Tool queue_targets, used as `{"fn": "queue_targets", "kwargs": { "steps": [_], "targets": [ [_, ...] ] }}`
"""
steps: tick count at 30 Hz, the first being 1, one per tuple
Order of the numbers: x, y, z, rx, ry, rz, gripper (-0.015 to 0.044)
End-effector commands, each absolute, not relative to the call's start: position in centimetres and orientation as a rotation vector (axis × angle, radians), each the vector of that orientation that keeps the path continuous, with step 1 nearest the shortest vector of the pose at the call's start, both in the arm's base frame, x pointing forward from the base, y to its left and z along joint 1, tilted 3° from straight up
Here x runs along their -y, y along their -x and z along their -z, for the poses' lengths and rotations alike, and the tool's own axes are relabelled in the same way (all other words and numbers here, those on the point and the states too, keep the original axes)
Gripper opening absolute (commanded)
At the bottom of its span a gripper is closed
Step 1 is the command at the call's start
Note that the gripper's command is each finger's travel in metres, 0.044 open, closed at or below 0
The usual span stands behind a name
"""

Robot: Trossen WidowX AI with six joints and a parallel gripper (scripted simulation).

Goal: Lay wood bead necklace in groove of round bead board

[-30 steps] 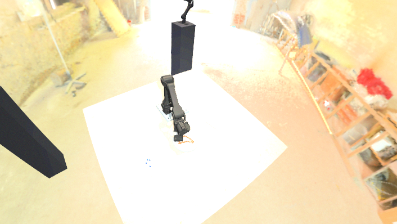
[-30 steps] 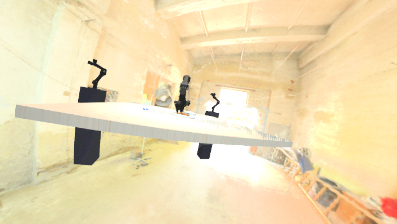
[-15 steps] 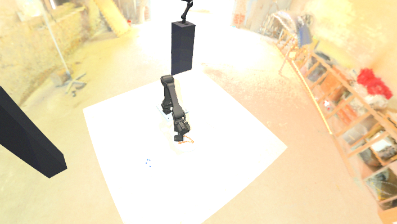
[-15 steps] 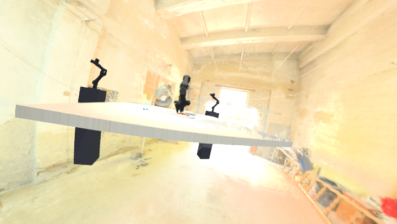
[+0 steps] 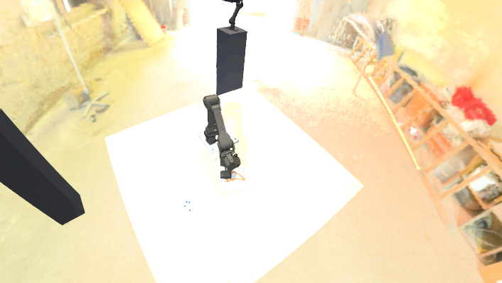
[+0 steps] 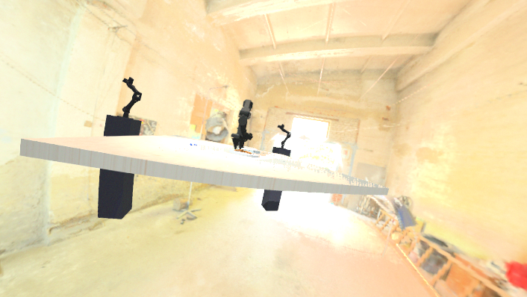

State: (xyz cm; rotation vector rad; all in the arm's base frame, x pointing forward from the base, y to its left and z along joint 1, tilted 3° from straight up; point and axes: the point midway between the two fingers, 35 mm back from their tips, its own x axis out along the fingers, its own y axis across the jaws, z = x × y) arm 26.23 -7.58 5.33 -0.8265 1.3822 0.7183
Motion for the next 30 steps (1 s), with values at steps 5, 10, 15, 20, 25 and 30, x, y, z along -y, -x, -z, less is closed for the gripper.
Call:
{"fn": "queue_targets", "kwargs": {
  "steps": [5, 10, 15, 20, 25, 30],
  "targets": [
    [7.6, -26.3, -5.4, -1.377, 0.83, -0.723, 0.044],
    [7.3, -26.7, -7.0, -1.417, 0.695, -0.596, 0.0413],
    [6.9, -27.1, -8.7, -1.448, 0.559, -0.469, 0.038],
    [6.9, -27.1, -8.6, -1.448, 0.559, -0.469, 0.0347],
    [7.0, -27.2, -7.1, -1.448, 0.559, -0.469, 0.0313],
    [7.1, -27.4, -7.8, -1.438, 0.57, -0.467, 0.0299]
  ]
}}
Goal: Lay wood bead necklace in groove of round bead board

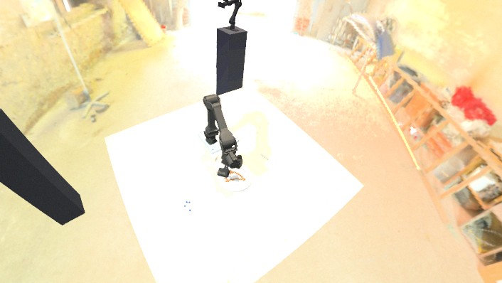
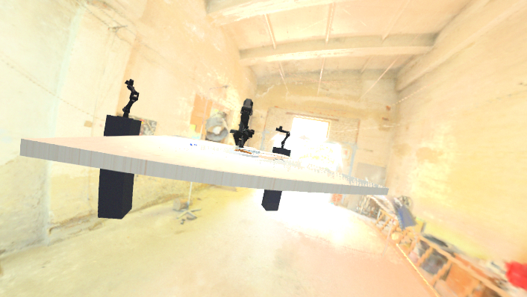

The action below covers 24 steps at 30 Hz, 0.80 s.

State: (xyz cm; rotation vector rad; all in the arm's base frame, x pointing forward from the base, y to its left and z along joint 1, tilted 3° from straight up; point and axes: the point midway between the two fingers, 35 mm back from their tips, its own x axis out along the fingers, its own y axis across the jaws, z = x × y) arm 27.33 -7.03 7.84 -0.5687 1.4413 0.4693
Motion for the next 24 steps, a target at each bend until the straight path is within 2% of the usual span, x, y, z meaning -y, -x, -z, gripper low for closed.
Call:
{"fn": "queue_targets", "kwargs": {
  "steps": [1, 24],
  "targets": [
    [7.1, -27.4, -7.7, -1.438, 0.57, -0.467, 0.0293],
    [7.1, -27.4, -4.7, -1.448, 0.559, -0.469, 0.0139]
  ]
}}
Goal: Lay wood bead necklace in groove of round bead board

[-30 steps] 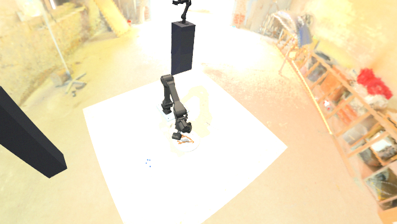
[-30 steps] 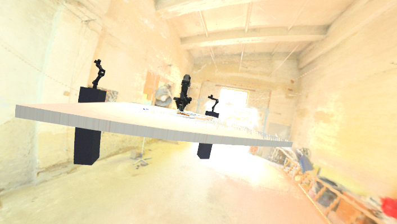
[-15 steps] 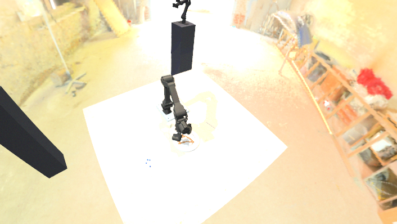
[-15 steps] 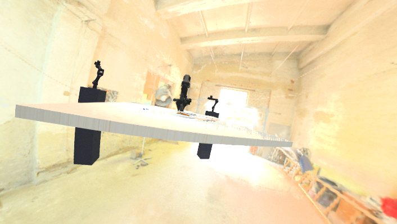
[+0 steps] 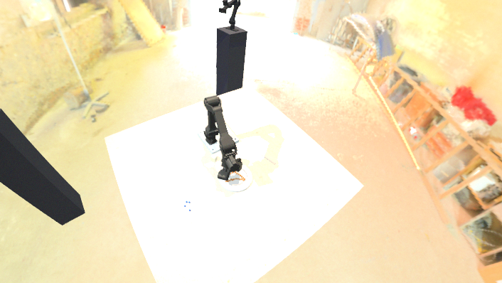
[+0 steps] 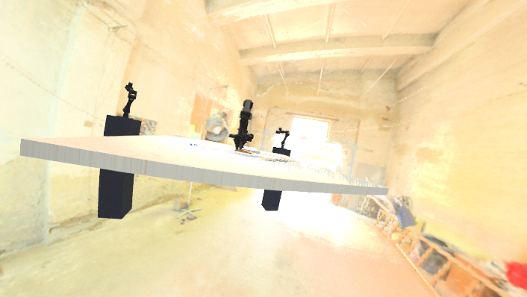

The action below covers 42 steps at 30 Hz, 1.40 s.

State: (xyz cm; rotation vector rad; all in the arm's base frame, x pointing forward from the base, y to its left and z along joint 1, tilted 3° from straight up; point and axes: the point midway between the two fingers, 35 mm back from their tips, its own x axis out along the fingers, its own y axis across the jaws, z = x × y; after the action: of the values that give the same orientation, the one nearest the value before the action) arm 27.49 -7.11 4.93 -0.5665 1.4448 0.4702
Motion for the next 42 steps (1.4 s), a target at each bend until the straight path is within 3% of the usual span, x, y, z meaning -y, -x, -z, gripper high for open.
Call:
{"fn": "queue_targets", "kwargs": {
  "steps": [1, 24, 42],
  "targets": [
    [7.11, -27.49, -4.93, -1.445, 0.566, -0.47, 0.0152],
    [7.11, -27.49, -4.93, -1.445, 0.566, -0.47, 0.0],
    [7.04, -27.32, -5.44, -1.448, 0.56, -0.469, 0.0]
  ]
}}
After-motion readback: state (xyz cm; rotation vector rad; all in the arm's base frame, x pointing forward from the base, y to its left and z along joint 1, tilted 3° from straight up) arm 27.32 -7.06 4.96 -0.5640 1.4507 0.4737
